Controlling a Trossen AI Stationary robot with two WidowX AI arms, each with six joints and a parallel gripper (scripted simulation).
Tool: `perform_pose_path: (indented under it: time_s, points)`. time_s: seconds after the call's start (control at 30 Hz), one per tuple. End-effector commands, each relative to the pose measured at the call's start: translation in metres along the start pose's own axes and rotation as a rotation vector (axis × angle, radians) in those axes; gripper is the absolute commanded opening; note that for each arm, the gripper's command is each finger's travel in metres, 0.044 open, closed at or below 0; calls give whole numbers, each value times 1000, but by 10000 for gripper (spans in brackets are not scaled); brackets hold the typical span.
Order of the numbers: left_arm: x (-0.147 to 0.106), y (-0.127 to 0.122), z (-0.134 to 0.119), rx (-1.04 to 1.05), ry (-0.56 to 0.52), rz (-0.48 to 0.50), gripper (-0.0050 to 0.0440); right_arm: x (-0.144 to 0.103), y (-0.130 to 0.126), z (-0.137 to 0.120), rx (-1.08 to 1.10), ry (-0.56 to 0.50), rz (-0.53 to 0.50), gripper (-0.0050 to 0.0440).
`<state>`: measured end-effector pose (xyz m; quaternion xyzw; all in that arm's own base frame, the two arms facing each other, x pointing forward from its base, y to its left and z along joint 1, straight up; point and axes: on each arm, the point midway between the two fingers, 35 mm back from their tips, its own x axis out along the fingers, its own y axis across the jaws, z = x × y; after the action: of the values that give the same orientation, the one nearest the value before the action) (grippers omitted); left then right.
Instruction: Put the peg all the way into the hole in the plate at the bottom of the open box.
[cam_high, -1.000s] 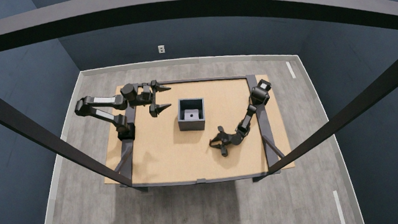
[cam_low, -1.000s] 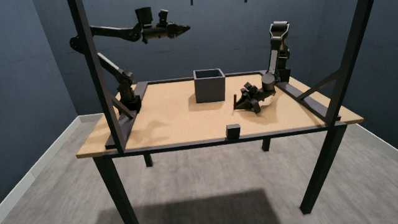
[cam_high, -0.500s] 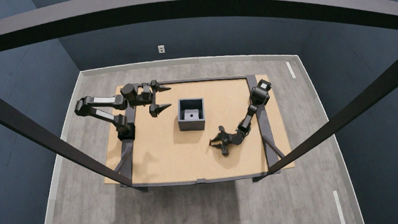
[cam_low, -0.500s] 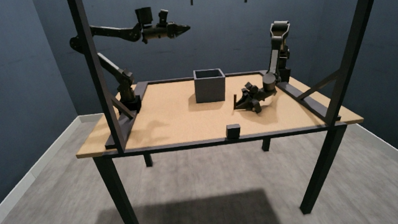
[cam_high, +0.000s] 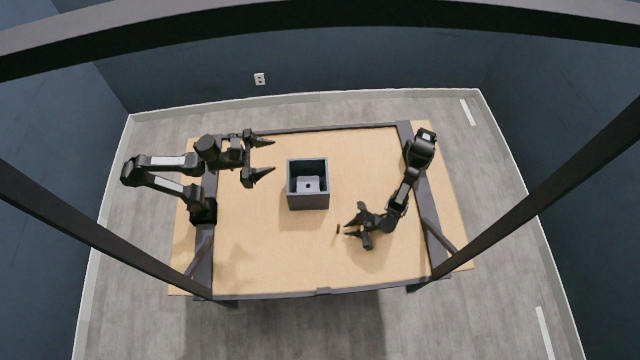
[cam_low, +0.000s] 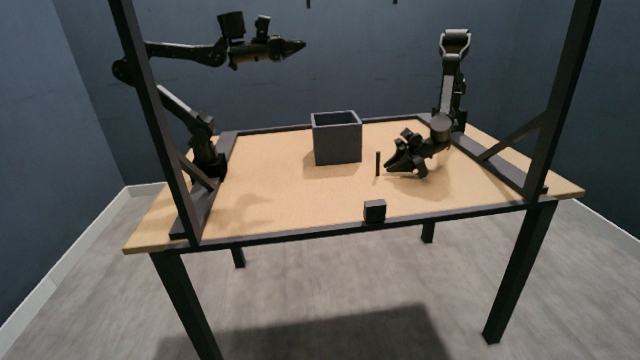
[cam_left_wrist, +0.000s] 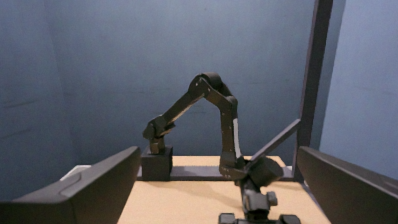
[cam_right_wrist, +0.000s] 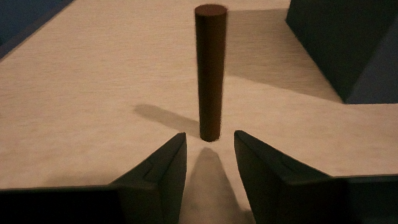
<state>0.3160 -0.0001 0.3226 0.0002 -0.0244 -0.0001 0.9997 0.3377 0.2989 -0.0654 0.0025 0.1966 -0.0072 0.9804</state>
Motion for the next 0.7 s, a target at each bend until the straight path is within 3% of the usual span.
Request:
perform_pose_path:
  time_s: [0.0,0.2,0.27,0.53,0.67]
  points:
    - [-2,1,6,-4,-16,1,440,-27,2,13,21,-15,9,126]
    - [-2,1,6,-4,-16,1,440,-48,2,11,22,-11,9,126]
    - [-2,1,6,-4,-16,1,440,-34,3,9,20,-9,8,126]
    - [-2,1,6,-4,-16,1,440,-36,2,8,15,-6,10,126]
    - [-2,1,6,-4,-16,1,440,-40,3,22,19,-13,13,126]
